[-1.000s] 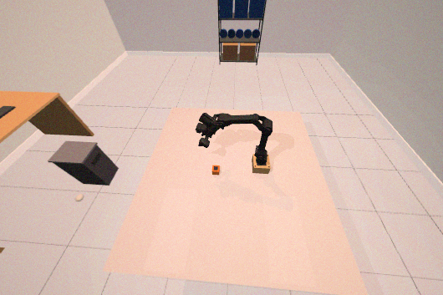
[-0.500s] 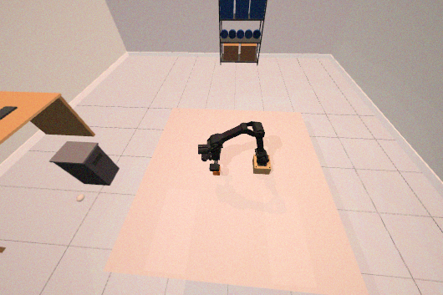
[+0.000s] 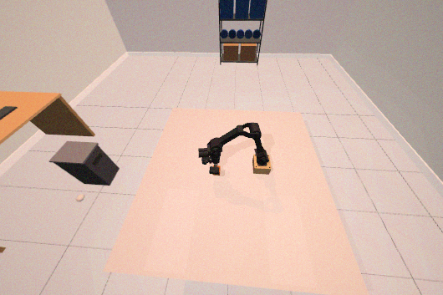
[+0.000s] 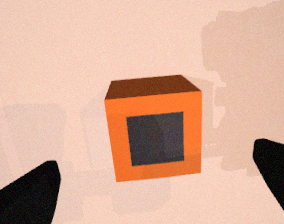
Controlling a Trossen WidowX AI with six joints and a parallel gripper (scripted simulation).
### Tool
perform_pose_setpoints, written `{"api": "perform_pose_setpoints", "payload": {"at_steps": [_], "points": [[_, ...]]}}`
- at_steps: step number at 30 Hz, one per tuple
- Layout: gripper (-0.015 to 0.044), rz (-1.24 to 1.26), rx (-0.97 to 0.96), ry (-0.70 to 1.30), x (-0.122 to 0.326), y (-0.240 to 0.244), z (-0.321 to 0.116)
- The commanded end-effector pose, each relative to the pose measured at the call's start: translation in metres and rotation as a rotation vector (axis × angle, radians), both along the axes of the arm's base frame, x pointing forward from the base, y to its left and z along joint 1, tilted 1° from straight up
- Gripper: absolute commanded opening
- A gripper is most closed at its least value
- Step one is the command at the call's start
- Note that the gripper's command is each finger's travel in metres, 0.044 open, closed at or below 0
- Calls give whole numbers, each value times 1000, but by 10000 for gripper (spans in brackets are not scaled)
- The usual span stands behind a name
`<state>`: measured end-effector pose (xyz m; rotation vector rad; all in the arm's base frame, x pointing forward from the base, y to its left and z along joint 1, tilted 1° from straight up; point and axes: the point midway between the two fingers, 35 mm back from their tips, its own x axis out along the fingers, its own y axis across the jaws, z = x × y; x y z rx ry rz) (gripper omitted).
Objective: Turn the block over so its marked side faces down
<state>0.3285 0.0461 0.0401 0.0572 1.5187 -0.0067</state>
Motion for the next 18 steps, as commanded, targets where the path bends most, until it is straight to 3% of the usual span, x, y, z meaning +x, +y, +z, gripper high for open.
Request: {"api": "perform_pose_setpoints", "payload": {"at_steps": [1, 18], "points": [[440, 4, -7, 12, -2, -2, -8], [440, 4, -7, 12, -1, -1, -34]]}}
